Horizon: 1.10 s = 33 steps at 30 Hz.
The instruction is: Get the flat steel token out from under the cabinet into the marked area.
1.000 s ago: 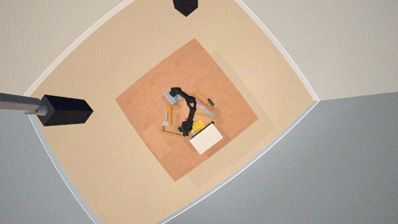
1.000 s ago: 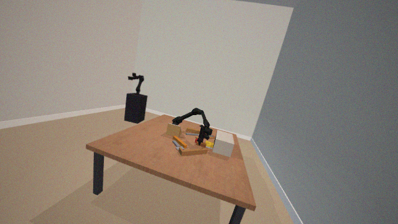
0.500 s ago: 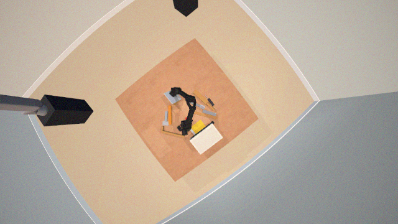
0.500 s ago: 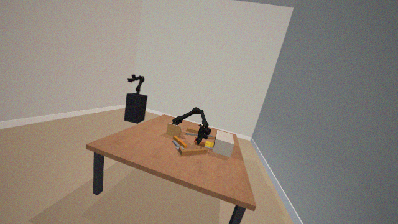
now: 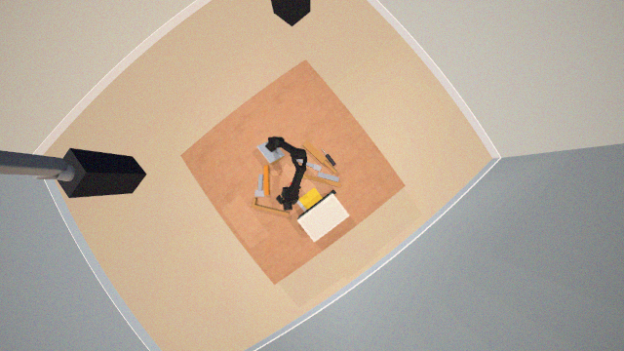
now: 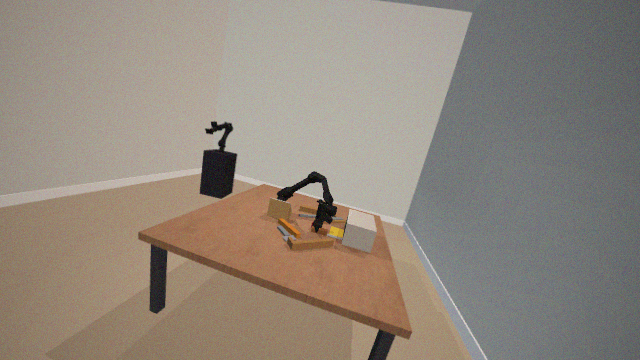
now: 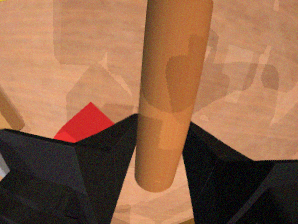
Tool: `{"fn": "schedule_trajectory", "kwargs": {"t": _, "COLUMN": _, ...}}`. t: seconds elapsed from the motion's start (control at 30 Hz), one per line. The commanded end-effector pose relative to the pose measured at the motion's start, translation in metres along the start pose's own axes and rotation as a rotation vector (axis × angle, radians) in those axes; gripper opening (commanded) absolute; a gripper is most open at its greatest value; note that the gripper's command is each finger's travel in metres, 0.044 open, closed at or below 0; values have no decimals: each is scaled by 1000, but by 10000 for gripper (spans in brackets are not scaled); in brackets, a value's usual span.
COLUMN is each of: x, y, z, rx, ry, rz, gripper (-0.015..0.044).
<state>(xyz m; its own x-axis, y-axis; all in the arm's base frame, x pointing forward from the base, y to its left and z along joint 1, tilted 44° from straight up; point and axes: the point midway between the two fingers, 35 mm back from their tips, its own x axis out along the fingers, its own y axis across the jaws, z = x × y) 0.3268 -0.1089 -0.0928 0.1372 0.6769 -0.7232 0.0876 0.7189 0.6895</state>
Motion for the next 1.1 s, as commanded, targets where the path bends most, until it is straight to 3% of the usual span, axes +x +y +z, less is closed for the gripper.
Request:
{"fn": "schedule_trajectory", "kwargs": {"t": 0.0, "x": 1, "y": 0, "z": -6, "rx": 0, "ry": 2, "rz": 2, "gripper": 0}}
{"fn": "schedule_trajectory", "kwargs": {"t": 1.07, "x": 1, "y": -1, "z": -42, "rx": 1, "ry": 4, "rz": 1, "gripper": 0}}
